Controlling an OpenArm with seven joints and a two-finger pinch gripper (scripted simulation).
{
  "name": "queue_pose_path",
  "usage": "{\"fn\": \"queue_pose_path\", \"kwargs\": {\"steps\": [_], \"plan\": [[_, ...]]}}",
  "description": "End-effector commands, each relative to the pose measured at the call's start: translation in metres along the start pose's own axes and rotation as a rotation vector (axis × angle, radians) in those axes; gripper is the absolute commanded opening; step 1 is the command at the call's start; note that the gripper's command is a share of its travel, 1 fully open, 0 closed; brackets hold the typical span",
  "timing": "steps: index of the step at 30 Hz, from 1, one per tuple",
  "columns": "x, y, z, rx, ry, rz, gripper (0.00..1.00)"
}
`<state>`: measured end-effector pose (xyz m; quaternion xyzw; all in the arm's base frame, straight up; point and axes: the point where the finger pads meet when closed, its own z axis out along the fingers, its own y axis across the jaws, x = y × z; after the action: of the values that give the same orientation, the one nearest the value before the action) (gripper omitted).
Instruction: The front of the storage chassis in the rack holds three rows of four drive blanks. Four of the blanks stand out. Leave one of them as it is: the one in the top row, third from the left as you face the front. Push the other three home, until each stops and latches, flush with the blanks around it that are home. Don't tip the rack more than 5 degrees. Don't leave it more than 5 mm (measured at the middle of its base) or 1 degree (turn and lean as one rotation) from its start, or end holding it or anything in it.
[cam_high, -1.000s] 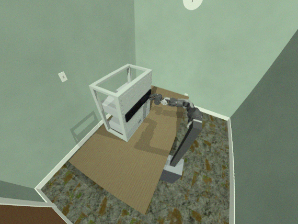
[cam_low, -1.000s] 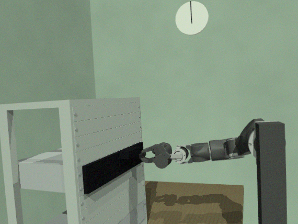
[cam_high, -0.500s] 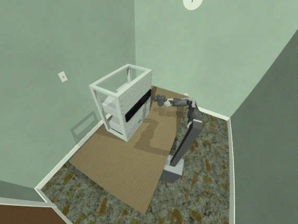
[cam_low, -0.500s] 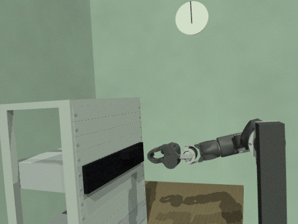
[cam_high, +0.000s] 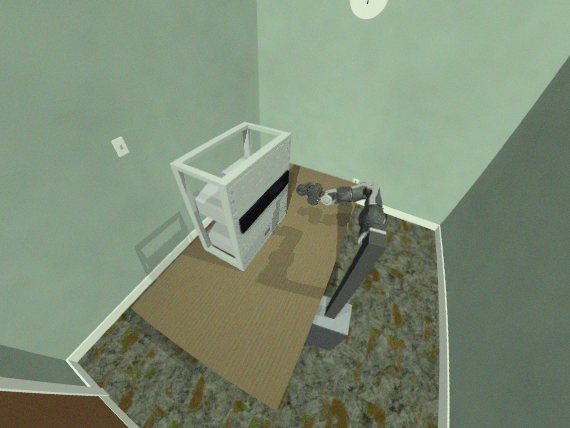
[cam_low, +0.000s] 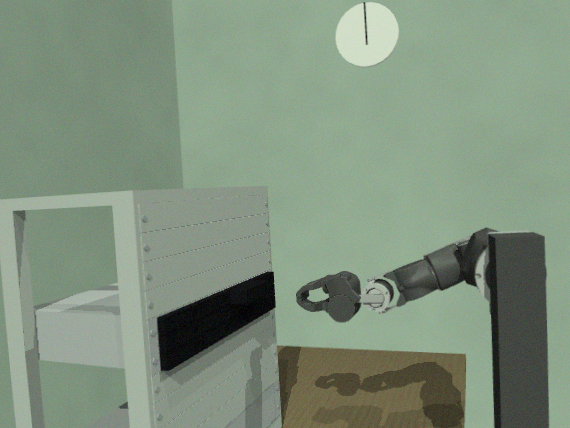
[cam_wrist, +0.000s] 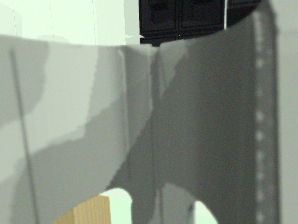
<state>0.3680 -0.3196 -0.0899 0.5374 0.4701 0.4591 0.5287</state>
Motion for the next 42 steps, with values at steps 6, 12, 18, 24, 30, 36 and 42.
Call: {"fn": "queue_pose_path", "kwargs": {"steps": [6,12,18,24,30,36,42], "plan": [[-0.002,0.005,-0.009,-0.021,-0.013,0.007,0.0],[-0.003,0.004,-0.012,-0.021,-0.015,0.006,0.0],[-0.003,0.004,-0.015,-0.021,-0.016,0.006,0.0],[-0.002,0.004,-0.017,-0.02,-0.013,0.007,0.0],[-0.002,0.004,-0.019,-0.02,-0.013,0.006,0.0],[-0.003,0.004,-0.02,-0.021,-0.015,0.006,0.0],[-0.003,0.004,-0.02,-0.021,-0.015,0.005,0.0]]}}
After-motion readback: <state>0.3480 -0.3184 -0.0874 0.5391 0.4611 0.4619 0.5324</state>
